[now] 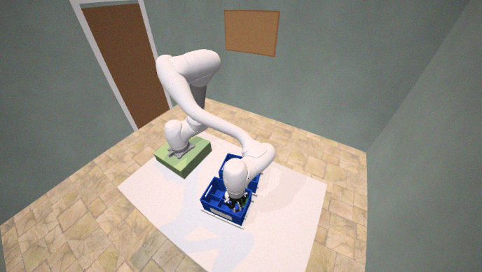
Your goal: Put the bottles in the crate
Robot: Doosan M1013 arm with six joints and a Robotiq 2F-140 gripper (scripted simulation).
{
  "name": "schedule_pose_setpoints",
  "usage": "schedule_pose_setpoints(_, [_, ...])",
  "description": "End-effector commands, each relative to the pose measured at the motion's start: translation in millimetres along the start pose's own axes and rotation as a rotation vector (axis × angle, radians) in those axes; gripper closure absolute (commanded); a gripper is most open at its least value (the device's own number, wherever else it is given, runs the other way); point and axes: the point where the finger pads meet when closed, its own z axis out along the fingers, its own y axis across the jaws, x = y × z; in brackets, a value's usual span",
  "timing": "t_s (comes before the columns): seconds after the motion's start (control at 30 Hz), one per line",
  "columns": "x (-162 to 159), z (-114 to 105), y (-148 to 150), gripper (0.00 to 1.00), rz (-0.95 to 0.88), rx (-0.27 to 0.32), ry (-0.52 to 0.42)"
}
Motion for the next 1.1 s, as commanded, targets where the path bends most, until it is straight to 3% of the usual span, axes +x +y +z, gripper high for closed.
schedule_pose_setpoints(0.0, [-0.1, 0.0, 0.0, 1.0, 0.0, 0.0, 0.0])
schedule_pose_setpoints(1.07, [-0.1, -3.4, 0.0, 1.0, 0.0, 0.0, 0.0])
